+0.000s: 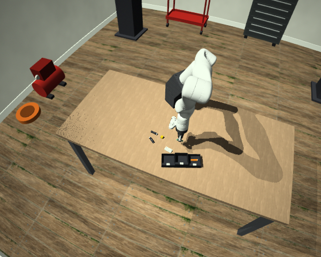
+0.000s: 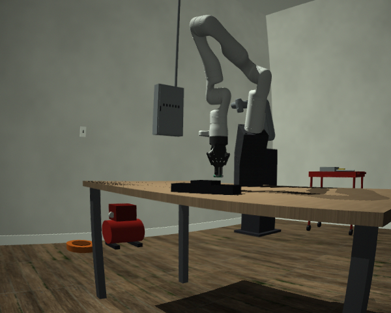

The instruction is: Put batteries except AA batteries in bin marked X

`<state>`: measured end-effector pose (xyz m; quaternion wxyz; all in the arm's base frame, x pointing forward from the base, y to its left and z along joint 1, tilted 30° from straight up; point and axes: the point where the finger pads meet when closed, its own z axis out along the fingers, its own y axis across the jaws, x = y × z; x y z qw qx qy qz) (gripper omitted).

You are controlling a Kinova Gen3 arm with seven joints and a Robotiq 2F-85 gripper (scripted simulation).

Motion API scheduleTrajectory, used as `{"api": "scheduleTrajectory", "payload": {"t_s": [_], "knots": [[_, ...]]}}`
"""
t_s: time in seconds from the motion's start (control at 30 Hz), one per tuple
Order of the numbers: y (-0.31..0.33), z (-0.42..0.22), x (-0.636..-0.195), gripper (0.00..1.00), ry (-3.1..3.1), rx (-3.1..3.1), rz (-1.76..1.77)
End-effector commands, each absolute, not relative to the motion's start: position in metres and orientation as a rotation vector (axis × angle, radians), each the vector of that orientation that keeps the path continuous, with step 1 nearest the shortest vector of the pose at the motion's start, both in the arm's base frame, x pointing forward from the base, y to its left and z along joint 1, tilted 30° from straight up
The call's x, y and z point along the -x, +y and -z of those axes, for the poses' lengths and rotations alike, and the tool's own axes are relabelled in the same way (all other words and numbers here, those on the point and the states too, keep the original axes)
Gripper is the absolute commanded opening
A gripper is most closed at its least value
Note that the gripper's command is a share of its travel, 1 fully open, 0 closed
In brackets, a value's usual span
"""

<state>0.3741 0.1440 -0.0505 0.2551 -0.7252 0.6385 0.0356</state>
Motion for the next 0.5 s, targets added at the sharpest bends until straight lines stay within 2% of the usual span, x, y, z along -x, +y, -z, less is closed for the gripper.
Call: {"api": "scheduleTrajectory", "payload": {"t_s": [0.0,0.47], "knots": [[0.1402,0.0466,-0.3742,0.05,1.743,1.963,-0.097],[0.1397,0.0429,-0.372,0.05,1.742,1.964,-0.1]]}}
